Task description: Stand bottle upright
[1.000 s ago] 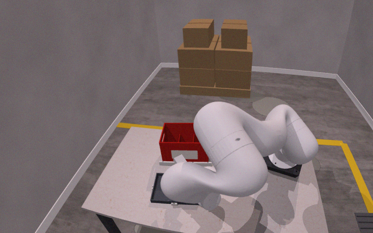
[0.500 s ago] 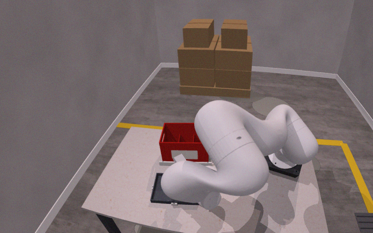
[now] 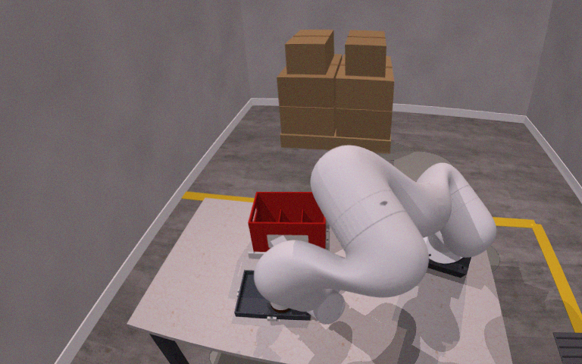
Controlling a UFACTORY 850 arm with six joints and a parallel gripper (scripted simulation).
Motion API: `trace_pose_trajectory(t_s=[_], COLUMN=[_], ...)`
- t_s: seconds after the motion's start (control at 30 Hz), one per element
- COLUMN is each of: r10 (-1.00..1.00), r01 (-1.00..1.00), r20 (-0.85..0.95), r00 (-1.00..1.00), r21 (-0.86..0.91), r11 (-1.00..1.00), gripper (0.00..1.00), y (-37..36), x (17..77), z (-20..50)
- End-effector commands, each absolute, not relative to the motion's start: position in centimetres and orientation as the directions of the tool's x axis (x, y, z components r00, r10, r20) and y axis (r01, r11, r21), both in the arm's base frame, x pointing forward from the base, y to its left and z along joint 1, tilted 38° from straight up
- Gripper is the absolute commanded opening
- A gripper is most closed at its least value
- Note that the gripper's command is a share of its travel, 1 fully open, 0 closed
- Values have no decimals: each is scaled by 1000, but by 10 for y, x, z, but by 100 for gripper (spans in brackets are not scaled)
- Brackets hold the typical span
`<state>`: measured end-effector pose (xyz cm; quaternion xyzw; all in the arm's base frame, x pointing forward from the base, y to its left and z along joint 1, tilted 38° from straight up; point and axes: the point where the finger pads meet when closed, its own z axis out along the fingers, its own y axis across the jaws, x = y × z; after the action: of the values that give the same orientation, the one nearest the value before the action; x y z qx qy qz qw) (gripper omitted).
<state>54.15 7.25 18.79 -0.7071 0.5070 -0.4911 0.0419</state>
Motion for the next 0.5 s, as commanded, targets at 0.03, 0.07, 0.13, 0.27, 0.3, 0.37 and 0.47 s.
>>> trace_pose_trajectory(t_s=[0.03, 0.07, 0.13, 0.27, 0.3, 0.37, 0.47], r10=[-758, -758, -758, -758, -758, -758, -758], r01=[-675, -675, -675, -675, -675, -675, -675], r20=[652, 652, 652, 652, 652, 652, 652], r00=[2, 2, 2, 2, 2, 2, 2], r21=[-558, -558, -558, -558, -558, -558, -558], r11=[-482, -482, -482, -482, -482, -482, -482], gripper=[100, 100, 100, 100, 100, 100, 100], y=[67, 66, 63, 57, 56, 53, 52], x=[539, 539, 538, 535, 534, 533, 533], z=[196, 198, 202, 210, 212, 215, 217])
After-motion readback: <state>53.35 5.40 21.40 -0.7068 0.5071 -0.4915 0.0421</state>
